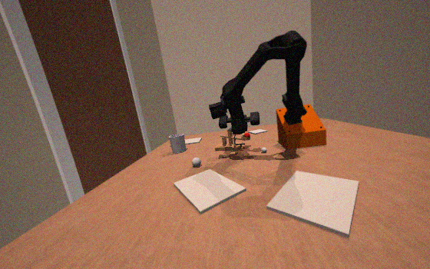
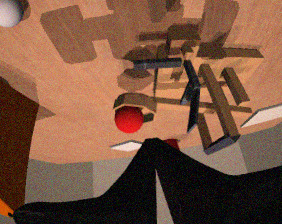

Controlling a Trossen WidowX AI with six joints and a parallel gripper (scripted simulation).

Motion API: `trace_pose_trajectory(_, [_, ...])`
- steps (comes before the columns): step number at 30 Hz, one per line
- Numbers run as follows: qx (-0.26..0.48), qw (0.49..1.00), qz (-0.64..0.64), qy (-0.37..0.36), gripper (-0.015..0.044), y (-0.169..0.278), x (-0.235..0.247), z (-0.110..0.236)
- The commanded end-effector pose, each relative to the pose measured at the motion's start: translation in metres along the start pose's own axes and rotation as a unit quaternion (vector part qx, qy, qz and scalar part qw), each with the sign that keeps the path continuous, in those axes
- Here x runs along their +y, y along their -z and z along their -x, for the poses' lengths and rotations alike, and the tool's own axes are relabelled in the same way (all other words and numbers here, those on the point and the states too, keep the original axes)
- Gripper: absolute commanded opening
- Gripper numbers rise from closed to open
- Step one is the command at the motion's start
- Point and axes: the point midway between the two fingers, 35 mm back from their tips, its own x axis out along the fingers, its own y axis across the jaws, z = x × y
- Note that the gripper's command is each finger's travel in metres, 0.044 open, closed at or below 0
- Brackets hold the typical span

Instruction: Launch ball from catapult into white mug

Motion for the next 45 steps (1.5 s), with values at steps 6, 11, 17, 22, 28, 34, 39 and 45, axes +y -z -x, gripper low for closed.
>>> trace_pose_trajectory(6, [-0.002,1.0,-0.002,-0.002,0.0,-0.011,0.0,-0.011])
trace_pose_trajectory(11, [-0.002,1.0,-0.002,-0.002,0.0,-0.017,0.0,-0.017])
trace_pose_trajectory(17, [-0.003,1.0,-0.002,-0.002,0.0,-0.025,0.001,-0.024])
trace_pose_trajectory(22, [-0.003,1.0,-0.002,-0.003,0.0,-0.031,0.002,-0.03])
trace_pose_trajectory(28, [-0.003,1.0,-0.002,-0.003,0.0,-0.038,0.003,-0.037])
trace_pose_trajectory(34, [-0.003,1.0,-0.002,-0.003,0.0,-0.045,0.004,-0.044])
trace_pose_trajectory(39, [-0.003,1.0,-0.002,-0.004,0.0,-0.05,0.006,-0.05])
trace_pose_trajectory(45, [-0.003,1.0,-0.002,-0.004,0.0,-0.067,0.008,-0.065])
